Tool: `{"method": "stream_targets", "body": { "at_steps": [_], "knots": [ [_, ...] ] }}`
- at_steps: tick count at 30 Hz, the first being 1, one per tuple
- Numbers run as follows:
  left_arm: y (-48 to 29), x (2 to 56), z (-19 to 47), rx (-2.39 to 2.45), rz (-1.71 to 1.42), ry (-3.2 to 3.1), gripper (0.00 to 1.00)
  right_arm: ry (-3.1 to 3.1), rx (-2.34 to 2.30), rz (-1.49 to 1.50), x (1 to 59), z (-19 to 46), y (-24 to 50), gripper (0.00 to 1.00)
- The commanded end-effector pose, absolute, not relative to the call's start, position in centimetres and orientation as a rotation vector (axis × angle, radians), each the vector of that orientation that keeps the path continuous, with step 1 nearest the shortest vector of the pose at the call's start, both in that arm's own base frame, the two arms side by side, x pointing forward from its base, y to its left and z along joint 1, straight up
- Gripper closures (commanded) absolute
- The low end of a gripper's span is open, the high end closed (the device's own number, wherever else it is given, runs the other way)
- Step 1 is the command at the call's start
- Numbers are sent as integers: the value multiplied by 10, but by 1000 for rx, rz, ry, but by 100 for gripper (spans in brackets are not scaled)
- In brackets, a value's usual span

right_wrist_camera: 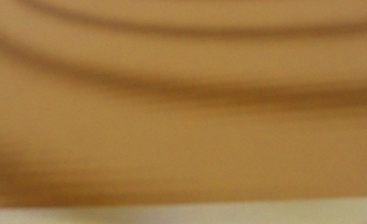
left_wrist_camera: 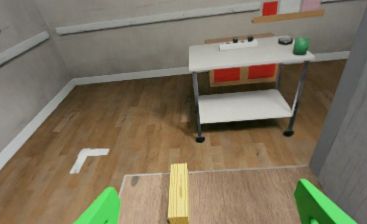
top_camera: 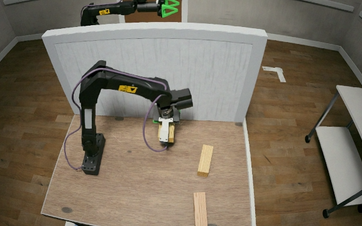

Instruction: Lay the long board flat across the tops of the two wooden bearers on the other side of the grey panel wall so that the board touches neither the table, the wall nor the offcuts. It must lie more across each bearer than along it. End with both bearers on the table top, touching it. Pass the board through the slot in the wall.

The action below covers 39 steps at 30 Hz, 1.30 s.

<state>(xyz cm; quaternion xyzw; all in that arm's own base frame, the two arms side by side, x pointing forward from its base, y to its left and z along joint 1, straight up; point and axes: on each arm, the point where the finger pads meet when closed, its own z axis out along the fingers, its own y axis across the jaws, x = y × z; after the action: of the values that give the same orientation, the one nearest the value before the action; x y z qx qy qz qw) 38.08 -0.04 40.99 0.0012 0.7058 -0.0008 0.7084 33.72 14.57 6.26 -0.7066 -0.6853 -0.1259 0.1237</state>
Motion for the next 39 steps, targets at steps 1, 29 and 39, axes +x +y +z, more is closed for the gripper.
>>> {"method": "stream_targets", "body": {
  "at_steps": [1, 29, 39],
  "knots": [
    [2, 375, 441, -10, -2, 1493, 0, -2011, -2074, -529, 366, 87, 161, 100],
    [2, 375, 441, -10, -2, 1493, 0, -2023, -2043, -549, 366, 93, 203, 100],
    [2, 375, 441, -10, -2, 1493, 0, -2025, -2044, -584, 368, 101, 204, 100]
  ]
}}
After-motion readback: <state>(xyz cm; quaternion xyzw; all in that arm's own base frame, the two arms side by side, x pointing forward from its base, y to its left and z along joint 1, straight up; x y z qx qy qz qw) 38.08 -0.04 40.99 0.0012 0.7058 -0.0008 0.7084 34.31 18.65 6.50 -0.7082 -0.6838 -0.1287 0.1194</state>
